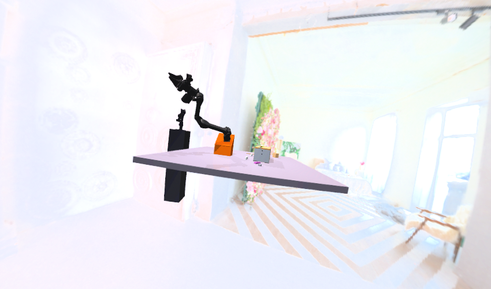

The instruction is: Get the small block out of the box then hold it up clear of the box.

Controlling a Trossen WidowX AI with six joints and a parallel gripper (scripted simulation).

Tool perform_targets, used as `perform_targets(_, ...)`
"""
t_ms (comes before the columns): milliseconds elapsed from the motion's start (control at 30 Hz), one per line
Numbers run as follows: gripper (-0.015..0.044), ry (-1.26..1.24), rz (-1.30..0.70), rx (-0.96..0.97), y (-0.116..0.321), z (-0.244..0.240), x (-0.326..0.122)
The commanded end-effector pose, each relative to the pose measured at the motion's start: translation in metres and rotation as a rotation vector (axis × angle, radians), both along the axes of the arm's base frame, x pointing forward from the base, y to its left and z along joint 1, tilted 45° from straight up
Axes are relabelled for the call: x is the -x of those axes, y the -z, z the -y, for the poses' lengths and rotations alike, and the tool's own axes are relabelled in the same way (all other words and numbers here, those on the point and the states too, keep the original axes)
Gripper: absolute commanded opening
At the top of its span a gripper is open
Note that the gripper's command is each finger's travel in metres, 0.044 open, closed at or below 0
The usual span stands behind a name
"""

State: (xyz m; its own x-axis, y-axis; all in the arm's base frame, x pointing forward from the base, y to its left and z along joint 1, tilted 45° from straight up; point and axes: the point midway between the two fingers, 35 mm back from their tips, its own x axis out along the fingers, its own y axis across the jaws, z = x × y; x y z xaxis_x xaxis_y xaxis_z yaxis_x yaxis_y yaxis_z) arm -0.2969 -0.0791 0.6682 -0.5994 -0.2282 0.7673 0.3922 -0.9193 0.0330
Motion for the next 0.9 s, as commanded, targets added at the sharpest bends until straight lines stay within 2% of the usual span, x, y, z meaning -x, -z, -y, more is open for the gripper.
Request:
perform_targets(0,0.0400,-0.004,-0.006,0.003,-0.002,0.000,-0.003)
perform_targets(200,0.0400,-0.121,-0.208,0.089,-0.044,-0.014,-0.086)
perform_targets(467,0.0400,-0.309,-0.472,0.154,-0.077,-0.031,-0.205)
perform_targets(667,0.0400,-0.472,-0.685,0.165,-0.083,-0.047,-0.304)
perform_targets(867,0.0400,-0.624,-0.892,0.145,-0.072,-0.065,-0.399)
